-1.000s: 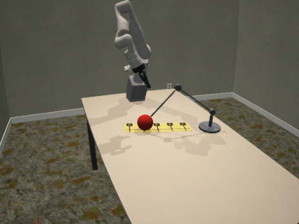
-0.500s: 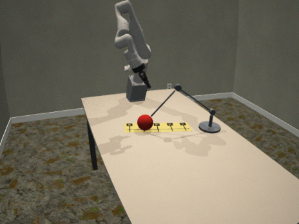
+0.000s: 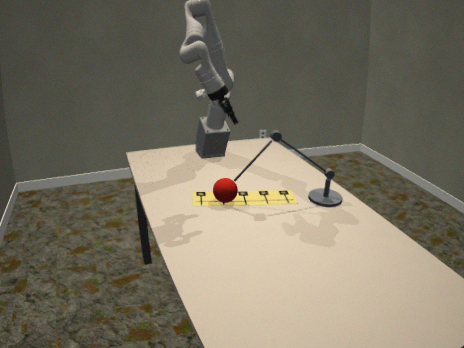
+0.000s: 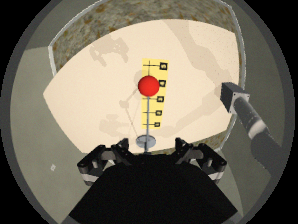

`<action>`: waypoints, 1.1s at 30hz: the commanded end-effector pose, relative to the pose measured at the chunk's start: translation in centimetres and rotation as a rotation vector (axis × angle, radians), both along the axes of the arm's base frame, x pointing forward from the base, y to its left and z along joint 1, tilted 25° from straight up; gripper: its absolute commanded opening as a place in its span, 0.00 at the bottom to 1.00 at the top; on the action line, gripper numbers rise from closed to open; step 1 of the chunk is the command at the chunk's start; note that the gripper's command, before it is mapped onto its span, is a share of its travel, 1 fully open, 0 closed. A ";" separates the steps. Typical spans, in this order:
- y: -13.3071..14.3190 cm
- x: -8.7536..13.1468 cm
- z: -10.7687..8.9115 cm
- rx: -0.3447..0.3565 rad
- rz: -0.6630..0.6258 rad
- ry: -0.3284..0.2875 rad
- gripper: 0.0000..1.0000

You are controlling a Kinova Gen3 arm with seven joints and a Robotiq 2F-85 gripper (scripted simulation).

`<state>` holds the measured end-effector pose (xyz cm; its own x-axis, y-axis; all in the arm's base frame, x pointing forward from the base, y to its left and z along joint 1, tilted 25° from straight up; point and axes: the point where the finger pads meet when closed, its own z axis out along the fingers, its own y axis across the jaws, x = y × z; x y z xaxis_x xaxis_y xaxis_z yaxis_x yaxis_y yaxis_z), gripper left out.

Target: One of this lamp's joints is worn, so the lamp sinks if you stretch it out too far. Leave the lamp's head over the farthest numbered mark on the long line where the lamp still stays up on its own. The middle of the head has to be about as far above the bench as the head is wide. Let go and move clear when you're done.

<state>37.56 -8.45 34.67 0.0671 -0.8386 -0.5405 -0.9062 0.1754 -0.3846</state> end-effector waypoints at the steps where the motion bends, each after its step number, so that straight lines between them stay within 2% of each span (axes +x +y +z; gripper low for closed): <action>1: -1.2 -0.4 0.7 -0.016 -0.032 -0.003 1.00; 17: -0.4 -2.6 5.9 -0.004 -0.006 -0.002 1.00; 19: -0.4 -2.6 5.9 -0.004 -0.006 -0.002 1.00; 33: 7.0 -1.0 6.6 0.000 0.015 0.001 1.00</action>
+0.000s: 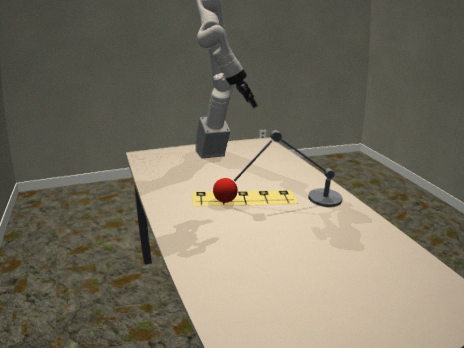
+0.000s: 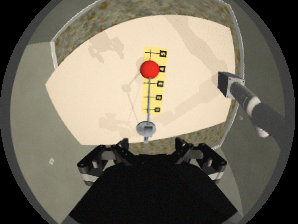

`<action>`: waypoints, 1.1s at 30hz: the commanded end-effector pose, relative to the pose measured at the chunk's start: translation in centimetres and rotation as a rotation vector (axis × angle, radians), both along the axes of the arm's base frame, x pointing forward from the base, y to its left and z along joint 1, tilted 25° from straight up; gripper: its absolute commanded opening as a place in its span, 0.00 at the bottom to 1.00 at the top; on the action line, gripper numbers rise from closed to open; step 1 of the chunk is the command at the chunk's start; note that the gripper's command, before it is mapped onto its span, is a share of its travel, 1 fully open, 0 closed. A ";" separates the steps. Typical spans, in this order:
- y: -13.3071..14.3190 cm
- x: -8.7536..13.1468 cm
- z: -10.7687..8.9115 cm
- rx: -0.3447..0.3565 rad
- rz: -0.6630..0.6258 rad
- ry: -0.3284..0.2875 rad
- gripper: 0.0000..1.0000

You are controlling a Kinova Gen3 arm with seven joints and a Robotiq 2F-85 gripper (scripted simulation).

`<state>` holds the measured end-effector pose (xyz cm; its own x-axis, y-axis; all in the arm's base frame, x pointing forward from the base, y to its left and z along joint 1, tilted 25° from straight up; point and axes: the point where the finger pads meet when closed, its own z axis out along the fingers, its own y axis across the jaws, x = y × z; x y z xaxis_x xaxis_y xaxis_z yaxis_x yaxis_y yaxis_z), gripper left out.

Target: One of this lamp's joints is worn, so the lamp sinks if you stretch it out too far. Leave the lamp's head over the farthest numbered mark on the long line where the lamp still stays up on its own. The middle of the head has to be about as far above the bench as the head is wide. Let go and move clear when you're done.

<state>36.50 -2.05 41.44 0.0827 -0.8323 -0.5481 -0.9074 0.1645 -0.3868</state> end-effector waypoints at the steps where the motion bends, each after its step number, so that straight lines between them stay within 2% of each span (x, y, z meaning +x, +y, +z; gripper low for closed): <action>1: 1.1 0.2 -0.1 -0.009 0.000 0.005 1.00; 3: 1.1 0.2 -0.1 -0.009 0.000 0.005 1.00; 33: 14.4 3.1 2.2 0.003 0.005 0.000 1.00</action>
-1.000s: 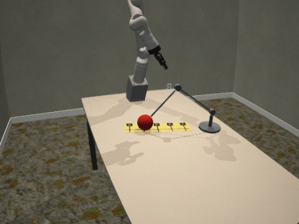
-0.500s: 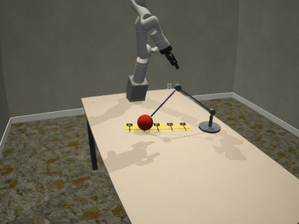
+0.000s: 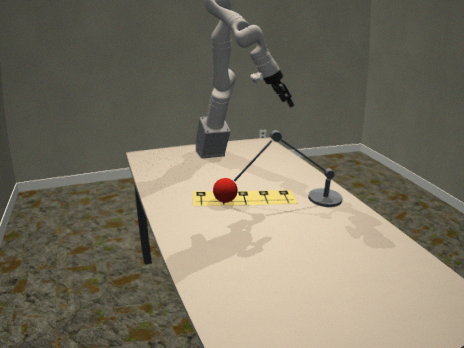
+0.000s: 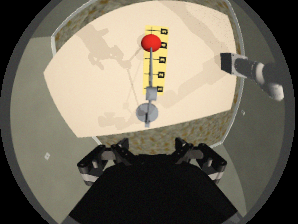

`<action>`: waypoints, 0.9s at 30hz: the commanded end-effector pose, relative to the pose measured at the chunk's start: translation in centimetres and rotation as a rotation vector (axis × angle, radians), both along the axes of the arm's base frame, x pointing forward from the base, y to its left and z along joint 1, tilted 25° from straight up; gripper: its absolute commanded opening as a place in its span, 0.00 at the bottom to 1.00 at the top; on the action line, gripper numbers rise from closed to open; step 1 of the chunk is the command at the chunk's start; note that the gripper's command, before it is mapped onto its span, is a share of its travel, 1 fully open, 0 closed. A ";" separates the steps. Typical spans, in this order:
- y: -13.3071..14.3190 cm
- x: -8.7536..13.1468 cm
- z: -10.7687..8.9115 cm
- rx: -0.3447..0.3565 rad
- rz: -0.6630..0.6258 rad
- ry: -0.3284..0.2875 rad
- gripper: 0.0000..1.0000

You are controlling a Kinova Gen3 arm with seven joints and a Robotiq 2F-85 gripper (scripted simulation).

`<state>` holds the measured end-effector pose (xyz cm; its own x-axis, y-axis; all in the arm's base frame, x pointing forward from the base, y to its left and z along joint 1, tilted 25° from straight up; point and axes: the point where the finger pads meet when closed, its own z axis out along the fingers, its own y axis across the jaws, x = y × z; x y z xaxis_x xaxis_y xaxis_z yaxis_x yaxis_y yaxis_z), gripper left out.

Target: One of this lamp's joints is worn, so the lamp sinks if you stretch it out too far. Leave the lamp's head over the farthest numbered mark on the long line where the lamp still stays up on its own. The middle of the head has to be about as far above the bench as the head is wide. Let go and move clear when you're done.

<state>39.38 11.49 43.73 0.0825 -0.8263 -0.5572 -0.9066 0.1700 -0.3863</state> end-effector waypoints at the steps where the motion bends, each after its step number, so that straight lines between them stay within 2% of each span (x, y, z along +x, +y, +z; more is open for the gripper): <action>1: 1.4 0.3 0.0 -0.008 0.007 0.001 1.00; 4: 1.8 0.4 0.1 -0.008 0.007 0.001 1.00; 19: 1.6 0.3 0.3 -0.239 -0.145 0.046 1.00; 21: 1.6 0.3 0.3 -0.239 -0.145 0.046 1.00; 27: 1.5 0.2 0.3 -0.331 -0.203 0.064 1.00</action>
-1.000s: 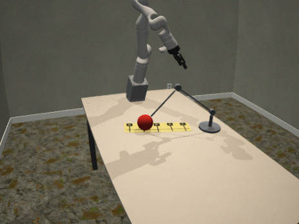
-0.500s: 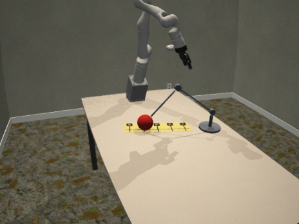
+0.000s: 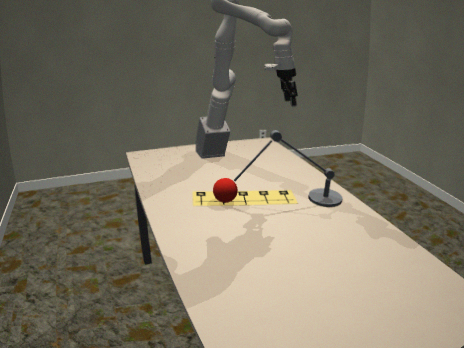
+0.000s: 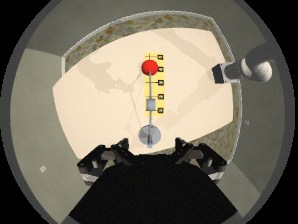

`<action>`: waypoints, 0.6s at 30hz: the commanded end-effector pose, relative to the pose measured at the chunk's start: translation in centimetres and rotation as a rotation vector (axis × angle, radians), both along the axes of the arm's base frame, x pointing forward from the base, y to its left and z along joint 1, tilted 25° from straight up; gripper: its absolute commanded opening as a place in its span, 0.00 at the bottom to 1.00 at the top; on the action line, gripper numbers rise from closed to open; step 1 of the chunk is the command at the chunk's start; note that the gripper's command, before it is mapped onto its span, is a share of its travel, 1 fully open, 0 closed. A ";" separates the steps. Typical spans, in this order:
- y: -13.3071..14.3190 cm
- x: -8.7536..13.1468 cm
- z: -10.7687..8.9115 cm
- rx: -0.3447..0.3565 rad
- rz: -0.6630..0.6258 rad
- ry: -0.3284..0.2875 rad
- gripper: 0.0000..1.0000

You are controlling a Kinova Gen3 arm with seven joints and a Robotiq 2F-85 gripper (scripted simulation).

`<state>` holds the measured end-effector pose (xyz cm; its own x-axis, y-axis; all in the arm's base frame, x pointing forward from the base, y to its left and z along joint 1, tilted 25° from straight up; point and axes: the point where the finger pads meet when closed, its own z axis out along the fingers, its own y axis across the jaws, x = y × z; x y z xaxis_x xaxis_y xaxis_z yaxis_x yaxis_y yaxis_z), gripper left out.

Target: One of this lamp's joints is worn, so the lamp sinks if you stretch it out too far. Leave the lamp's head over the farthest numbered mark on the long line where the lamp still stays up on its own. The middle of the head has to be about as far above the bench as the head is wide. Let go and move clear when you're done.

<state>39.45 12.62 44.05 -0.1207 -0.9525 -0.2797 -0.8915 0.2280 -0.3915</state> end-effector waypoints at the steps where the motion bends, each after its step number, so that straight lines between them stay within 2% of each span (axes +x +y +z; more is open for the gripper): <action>1: 0.4 0.2 0.0 -0.039 -0.015 0.007 1.00; 9: 0.4 0.1 0.0 -0.162 -0.092 0.032 1.00; 11: 0.4 0.1 0.0 -0.162 -0.092 0.032 1.00; 18: 0.6 1.3 -2.4 -0.166 -0.095 0.032 1.00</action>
<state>40.51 13.26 42.59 -0.2142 -0.9684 -0.1274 -0.8784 0.2480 -0.4084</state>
